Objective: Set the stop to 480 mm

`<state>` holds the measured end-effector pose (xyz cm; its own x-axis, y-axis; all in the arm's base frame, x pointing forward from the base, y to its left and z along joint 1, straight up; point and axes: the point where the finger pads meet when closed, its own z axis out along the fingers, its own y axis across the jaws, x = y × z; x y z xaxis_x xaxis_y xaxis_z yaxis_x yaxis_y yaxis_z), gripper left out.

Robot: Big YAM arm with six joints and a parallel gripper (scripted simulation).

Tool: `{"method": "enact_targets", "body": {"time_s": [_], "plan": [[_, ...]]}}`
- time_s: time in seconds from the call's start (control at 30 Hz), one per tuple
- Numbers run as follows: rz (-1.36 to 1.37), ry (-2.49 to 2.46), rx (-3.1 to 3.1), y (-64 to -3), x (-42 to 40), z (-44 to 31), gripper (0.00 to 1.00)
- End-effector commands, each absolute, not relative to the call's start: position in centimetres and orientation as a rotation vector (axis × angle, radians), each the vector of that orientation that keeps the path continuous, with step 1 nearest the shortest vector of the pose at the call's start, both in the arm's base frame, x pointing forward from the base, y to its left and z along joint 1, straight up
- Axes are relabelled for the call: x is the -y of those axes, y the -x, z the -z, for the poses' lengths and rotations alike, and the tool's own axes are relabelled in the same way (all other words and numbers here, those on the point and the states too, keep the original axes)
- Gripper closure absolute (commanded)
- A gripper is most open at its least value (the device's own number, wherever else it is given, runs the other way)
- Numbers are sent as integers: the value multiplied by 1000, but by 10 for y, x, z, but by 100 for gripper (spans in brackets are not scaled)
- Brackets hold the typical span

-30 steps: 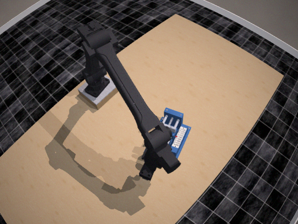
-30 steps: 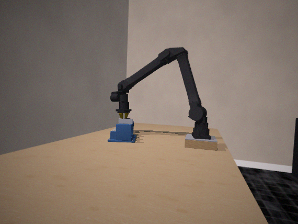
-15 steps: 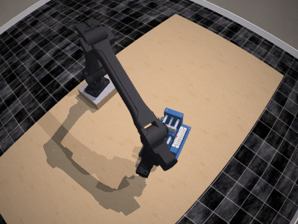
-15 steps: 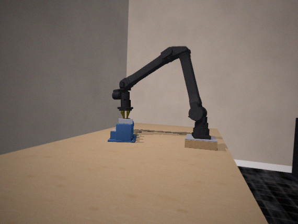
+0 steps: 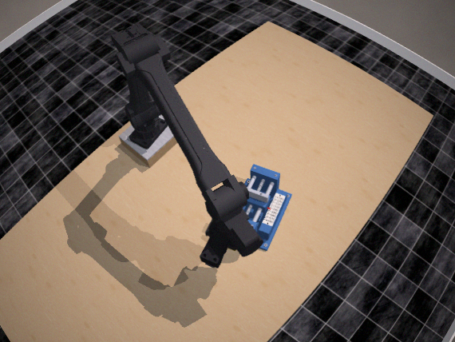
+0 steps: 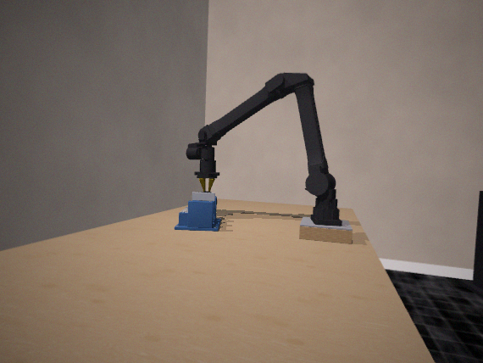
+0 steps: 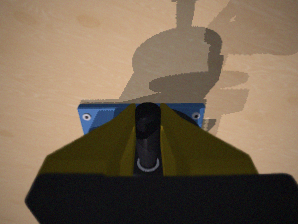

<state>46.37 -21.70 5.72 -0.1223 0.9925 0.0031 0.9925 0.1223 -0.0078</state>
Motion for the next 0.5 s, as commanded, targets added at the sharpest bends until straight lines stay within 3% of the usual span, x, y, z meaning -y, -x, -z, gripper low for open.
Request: {"method": "enact_targets", "body": {"time_s": [0.0, 0.47], "plan": [[13, 2101, 2383, -463, 221, -82, 94], [17, 2106, 2389, -471, 218, -72, 94]]}}
